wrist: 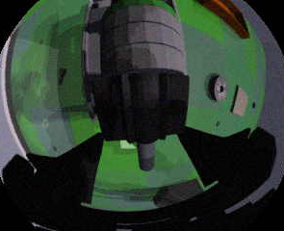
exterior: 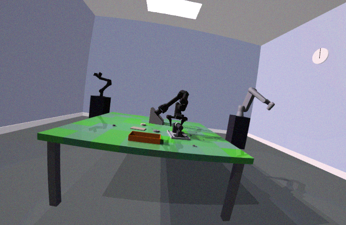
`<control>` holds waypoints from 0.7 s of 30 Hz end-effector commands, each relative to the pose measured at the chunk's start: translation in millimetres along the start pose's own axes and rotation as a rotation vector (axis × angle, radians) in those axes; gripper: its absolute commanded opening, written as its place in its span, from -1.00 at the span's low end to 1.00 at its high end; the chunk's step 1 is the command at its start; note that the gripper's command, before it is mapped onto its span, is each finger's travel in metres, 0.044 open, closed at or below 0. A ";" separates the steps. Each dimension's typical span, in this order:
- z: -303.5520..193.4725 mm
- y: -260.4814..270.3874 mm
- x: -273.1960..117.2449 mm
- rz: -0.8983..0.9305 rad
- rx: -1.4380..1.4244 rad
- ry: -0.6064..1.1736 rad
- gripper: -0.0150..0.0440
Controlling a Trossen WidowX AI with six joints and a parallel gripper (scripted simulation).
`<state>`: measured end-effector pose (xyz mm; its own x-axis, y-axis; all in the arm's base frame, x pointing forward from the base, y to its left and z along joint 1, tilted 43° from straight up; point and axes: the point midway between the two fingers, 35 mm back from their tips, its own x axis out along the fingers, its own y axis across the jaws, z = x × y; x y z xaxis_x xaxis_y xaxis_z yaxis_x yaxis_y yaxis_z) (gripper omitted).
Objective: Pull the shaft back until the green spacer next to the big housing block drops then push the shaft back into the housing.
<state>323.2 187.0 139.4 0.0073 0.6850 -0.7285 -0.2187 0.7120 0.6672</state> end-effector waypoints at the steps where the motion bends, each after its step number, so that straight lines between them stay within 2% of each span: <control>1: 0.0 -1.4 1.7 -0.005 0.005 0.001 1.00; 18: 0.3 -3.2 2.1 -0.005 0.005 0.001 1.00; 21: 0.0 -1.2 1.3 0.000 0.003 0.001 0.73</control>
<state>323.6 186.9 137.6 0.0067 0.6844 -0.7290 -0.2156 0.7129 0.6673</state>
